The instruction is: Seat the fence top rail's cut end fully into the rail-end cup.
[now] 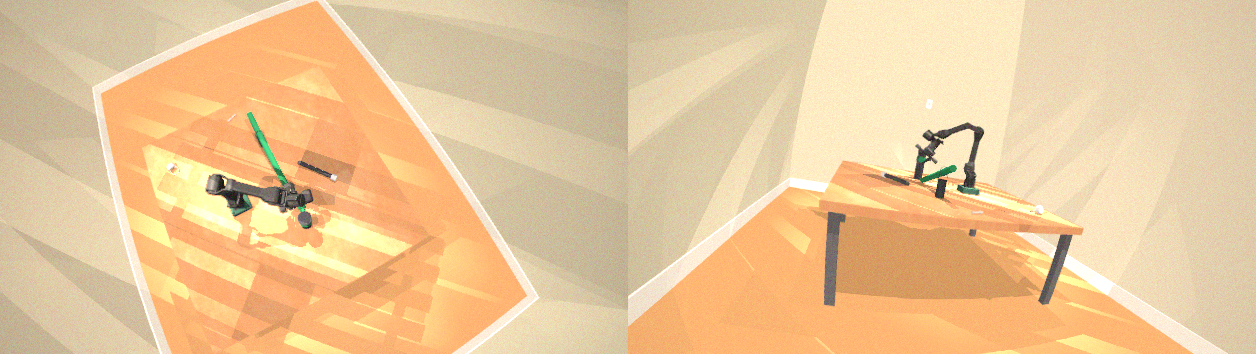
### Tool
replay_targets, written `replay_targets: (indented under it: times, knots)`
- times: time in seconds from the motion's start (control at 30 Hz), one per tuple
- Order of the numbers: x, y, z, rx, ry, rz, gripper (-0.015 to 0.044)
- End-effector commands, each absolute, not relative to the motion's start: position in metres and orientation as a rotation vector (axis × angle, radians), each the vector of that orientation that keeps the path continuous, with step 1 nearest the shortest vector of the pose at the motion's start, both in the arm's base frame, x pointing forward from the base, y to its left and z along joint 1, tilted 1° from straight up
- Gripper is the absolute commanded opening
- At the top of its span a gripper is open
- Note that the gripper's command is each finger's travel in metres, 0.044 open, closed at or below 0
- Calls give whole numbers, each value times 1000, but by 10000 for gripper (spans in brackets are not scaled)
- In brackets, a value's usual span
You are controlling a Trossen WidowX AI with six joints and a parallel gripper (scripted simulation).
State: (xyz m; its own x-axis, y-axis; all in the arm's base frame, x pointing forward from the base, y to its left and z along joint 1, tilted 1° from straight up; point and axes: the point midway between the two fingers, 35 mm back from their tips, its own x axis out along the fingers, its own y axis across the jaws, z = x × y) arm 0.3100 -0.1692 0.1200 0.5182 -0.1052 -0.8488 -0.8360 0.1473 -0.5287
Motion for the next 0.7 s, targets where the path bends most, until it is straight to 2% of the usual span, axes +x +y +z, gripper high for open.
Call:
replay_targets:
  times: [0.0, 0.67]
  knots:
    - [306, -170, 119, -1353, 900, 667, 0]
    - [293, -169, 119, -1435, 809, 784, 0]
